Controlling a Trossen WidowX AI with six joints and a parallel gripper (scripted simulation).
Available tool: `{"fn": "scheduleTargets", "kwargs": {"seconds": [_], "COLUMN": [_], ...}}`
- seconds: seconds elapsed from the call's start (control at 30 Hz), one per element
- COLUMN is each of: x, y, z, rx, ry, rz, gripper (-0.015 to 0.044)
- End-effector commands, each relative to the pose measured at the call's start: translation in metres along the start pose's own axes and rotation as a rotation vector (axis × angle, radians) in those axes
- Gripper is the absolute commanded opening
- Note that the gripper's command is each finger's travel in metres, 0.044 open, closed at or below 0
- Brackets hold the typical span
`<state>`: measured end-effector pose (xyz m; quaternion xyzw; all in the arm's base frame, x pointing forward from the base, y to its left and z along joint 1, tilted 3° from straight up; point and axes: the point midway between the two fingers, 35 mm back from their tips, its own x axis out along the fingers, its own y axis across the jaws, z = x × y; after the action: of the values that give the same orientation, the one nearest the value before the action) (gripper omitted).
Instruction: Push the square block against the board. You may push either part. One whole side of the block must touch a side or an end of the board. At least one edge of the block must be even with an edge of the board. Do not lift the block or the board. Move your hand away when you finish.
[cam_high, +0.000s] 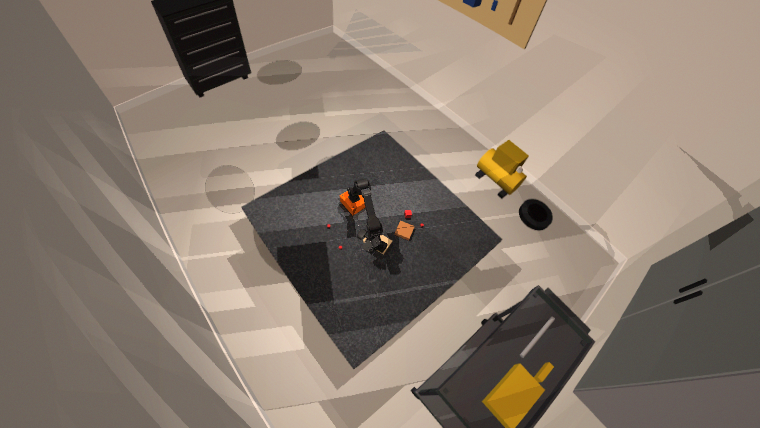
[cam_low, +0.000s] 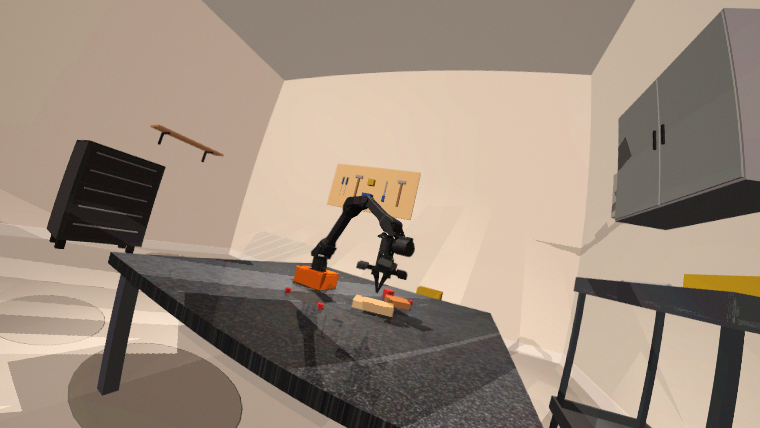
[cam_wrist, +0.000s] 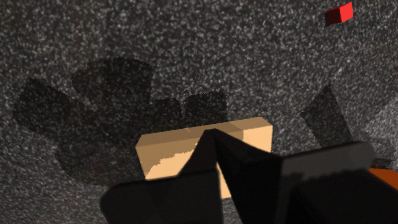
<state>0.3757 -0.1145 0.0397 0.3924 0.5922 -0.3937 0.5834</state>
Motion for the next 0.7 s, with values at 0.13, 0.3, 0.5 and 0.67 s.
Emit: {"fn": "scheduleTargets", "kwargs": {"seconds": [0.13, 0.3, 0.5, 0.67], "x": [-0.001, -0.001, -0.051, -0.051], "y": [-0.001, -0.002, -0.001, -0.001], "z": [0.016, 0.021, 0.016, 0.016], "rx": [-0.002, -0.002, -0.002, -0.002], "ry": [-0.002, -0.003, -0.002, -0.002], "rz": [0.001, 0.001, 0.001, 0.001], "gripper": [0.0000, 0.0000, 0.0000, 0.0000]}}
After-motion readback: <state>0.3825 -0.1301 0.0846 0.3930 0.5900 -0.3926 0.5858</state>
